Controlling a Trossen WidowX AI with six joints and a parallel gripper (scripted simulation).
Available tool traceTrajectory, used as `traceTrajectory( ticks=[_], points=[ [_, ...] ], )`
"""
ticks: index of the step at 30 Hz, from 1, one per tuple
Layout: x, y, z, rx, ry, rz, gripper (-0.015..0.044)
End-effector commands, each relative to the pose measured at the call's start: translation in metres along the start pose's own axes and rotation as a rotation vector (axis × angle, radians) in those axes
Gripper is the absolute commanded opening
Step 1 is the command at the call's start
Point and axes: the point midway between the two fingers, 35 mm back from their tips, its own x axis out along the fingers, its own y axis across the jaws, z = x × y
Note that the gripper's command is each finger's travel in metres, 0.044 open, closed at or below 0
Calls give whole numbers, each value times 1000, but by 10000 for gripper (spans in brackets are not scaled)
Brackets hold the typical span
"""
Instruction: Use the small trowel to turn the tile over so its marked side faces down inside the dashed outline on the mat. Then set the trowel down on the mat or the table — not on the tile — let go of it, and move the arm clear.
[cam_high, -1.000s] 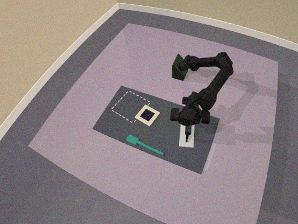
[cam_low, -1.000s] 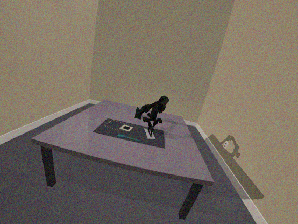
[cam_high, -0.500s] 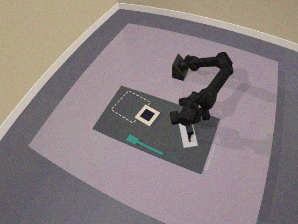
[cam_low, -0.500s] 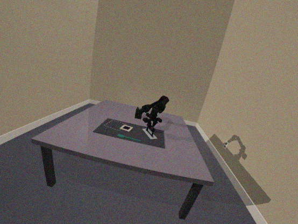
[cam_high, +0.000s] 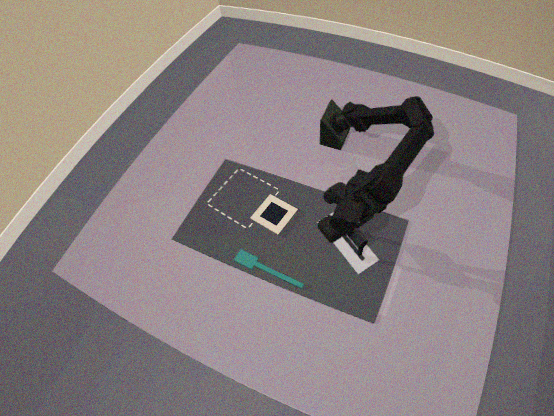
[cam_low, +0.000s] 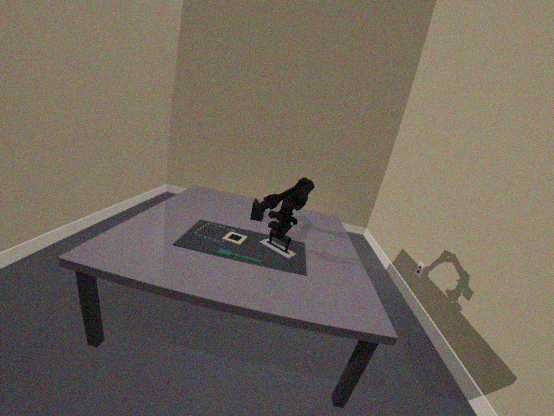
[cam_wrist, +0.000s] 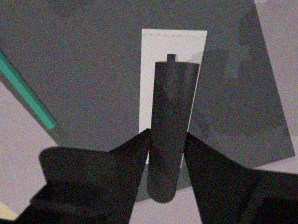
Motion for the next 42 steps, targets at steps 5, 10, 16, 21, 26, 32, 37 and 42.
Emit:
traceTrajectory(
  ticks=[5,10,16,21,26,32,37,42],
  points=[
    [0,0,-1,-190,0,1,130],
    [0,0,-1,-190,0,1,156],
    [0,0,-1,-190,0,1,270],
    [0,0,-1,-190,0,1,270],
    [0,0,-1,-190,0,1,270],
    [0,0,-1,-190,0,1,270],
    [-28,1,-1,-189,-2,1,270],
    [-44,0,0,-189,-2,1,270]
  ],
)
